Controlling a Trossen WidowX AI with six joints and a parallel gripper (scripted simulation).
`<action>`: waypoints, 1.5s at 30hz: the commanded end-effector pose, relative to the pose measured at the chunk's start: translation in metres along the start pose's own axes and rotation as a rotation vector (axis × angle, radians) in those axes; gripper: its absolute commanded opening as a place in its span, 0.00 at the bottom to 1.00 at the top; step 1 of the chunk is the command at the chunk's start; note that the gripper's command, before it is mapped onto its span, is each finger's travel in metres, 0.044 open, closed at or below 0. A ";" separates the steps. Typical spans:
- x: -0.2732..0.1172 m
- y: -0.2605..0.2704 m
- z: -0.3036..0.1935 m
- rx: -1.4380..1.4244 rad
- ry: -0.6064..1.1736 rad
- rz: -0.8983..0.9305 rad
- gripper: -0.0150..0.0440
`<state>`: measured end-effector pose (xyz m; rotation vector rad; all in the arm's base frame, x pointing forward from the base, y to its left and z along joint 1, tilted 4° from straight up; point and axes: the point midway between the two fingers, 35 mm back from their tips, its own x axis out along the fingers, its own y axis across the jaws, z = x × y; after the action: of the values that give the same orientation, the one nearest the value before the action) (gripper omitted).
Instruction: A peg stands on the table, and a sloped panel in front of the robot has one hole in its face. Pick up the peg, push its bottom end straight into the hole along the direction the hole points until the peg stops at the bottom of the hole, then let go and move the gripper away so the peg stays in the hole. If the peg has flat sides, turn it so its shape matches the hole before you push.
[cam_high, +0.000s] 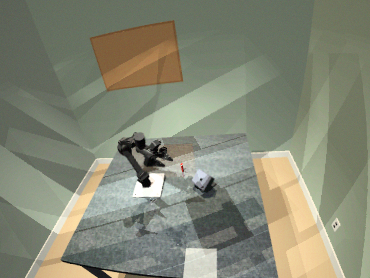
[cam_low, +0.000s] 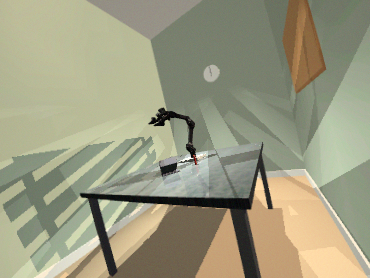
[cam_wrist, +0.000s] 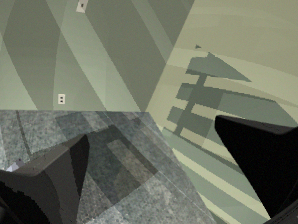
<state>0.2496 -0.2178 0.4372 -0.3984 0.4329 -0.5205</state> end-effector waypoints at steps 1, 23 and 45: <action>0.011 0.015 -0.003 0.041 0.025 0.051 1.00; 0.058 0.133 -0.026 0.203 0.224 0.372 1.00; 0.062 0.255 -0.057 0.332 0.542 0.557 1.00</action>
<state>0.3670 -0.0734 0.2619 0.1752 0.8949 -0.1387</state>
